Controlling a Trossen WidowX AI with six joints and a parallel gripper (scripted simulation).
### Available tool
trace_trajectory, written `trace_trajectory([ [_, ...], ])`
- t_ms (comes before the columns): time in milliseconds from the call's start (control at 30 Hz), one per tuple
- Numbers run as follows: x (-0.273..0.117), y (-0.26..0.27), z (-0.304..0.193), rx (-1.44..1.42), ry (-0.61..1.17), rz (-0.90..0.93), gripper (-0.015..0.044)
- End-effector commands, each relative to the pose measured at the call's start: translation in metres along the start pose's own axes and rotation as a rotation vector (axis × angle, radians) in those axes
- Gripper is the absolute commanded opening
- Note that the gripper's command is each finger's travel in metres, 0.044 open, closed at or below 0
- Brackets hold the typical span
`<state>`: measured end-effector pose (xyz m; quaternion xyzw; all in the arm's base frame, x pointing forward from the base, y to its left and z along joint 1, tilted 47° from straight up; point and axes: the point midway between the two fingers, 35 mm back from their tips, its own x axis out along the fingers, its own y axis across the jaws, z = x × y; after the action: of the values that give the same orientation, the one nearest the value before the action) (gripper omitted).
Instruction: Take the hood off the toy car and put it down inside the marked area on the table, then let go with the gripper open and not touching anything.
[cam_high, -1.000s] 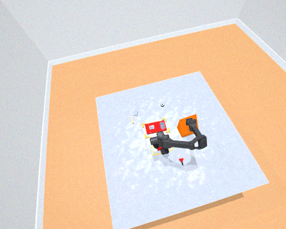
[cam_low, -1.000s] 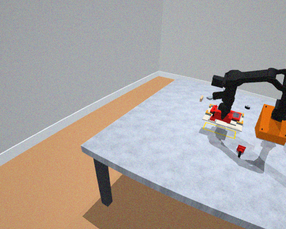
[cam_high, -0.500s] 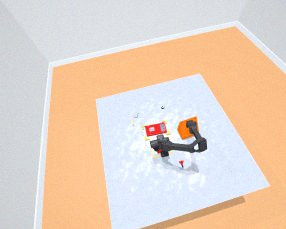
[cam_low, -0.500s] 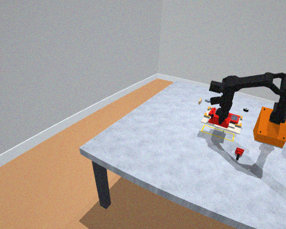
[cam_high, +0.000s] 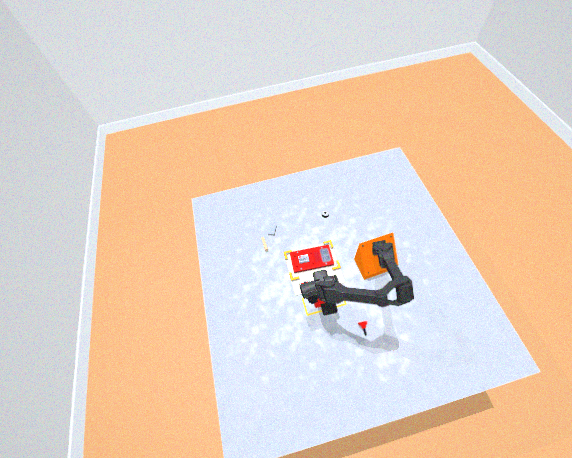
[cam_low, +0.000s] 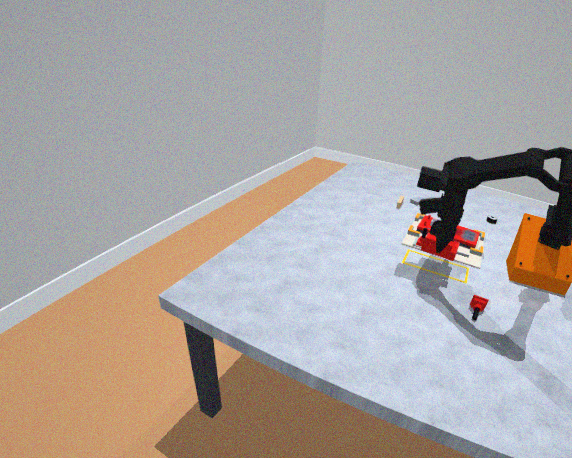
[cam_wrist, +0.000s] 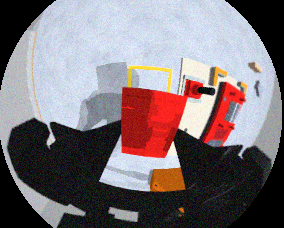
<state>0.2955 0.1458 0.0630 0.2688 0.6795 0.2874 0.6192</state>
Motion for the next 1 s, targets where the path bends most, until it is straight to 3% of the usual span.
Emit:
trace_trajectory([
  [0, 0.004, 0.0, -0.001, 0.008, 0.002, 0.004, 0.0],
  [967, 0.03, 0.001, -0.004, 0.008, 0.003, 0.009, 0.0],
])
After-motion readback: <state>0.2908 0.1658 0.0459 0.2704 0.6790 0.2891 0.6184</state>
